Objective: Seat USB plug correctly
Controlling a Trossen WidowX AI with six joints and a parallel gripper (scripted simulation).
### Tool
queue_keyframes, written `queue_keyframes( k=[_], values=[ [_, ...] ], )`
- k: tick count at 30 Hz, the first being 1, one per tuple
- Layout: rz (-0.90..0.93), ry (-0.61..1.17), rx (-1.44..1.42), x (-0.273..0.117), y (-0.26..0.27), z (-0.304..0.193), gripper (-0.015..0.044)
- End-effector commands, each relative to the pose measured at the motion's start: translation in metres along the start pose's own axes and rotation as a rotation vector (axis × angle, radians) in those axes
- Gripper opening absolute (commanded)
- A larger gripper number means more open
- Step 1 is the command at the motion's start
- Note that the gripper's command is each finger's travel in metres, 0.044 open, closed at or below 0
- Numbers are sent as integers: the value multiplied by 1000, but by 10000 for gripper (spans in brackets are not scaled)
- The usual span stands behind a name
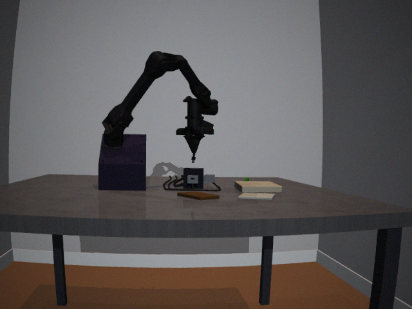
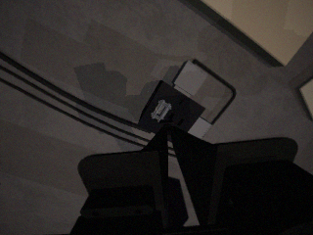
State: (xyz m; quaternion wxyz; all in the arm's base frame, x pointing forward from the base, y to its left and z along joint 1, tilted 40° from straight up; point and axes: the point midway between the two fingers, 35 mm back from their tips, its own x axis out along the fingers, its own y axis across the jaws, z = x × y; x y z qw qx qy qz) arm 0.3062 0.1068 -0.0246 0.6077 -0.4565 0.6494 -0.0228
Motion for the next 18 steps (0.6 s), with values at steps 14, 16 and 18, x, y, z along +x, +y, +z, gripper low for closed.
queue_keyframes(
  k=[14, 16, 18],
  values=[
    [0, 0, -444, 0, 0, 0, 0],
    [0, 0, -496, 0, 0, 0, 0],
    [0, 0, -548, 0, 0, 0, 0]
  ],
)
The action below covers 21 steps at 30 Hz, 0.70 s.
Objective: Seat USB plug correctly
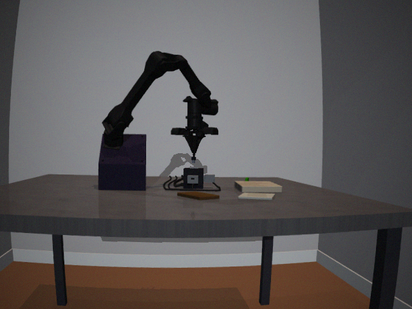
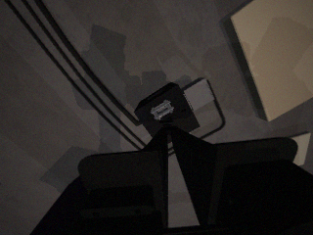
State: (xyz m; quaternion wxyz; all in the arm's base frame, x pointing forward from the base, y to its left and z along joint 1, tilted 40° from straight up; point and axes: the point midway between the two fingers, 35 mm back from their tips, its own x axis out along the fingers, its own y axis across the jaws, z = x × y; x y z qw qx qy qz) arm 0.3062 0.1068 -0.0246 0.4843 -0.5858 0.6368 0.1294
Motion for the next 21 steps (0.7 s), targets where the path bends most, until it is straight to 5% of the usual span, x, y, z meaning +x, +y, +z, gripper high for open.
queue_keyframes(
  k=[1, 21],
  values=[
    [0, 0, -103, 0, 0, 0, 0],
    [0, 0, -511, 0, 0, 0, 0]
  ],
)
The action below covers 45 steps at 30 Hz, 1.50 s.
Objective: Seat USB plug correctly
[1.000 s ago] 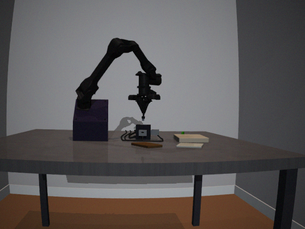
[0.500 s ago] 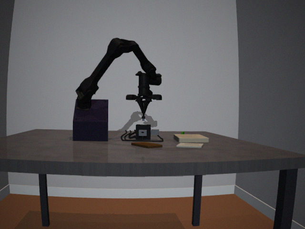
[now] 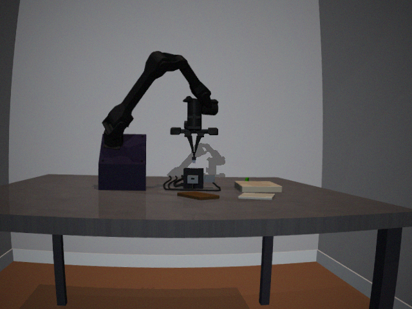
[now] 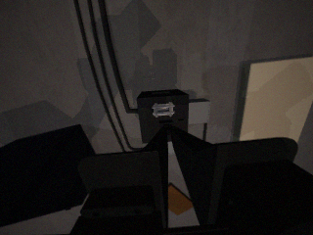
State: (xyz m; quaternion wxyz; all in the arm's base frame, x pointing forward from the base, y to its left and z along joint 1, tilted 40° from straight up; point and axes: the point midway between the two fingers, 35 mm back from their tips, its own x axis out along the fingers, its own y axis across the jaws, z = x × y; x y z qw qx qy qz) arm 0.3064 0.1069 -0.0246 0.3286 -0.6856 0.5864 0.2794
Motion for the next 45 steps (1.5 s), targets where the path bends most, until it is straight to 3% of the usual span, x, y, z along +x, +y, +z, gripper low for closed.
queue_keyframes(
  k=[1, 45],
  values=[
    [1, 0, -23, 0, 0, 0, 0],
    [1, -17, -4, 4, 0, 2, 0]
  ],
)
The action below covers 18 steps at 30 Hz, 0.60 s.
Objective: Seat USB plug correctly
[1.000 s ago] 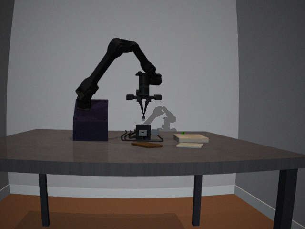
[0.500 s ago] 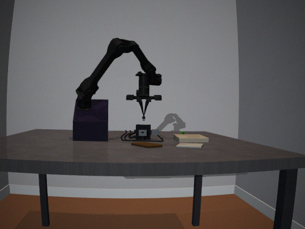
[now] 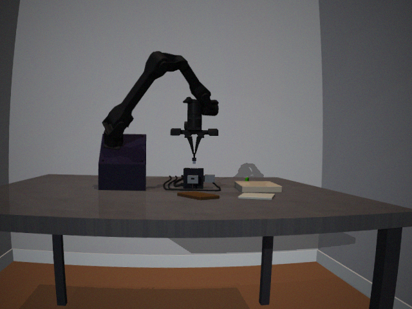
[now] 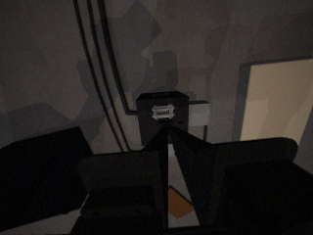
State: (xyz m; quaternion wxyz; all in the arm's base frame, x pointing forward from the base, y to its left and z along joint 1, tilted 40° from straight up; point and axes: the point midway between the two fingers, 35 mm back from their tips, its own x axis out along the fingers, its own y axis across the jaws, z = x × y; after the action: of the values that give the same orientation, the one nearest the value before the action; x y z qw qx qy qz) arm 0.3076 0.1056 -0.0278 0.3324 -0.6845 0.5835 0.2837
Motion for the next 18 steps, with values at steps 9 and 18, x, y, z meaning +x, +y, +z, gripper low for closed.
queue_keyframes(
  k=[9, 18],
  values=[
    [3, -8, 0, 2, 0, 1, 0],
    [3, -13, 3, 3, 0, 1, 0]
  ],
)
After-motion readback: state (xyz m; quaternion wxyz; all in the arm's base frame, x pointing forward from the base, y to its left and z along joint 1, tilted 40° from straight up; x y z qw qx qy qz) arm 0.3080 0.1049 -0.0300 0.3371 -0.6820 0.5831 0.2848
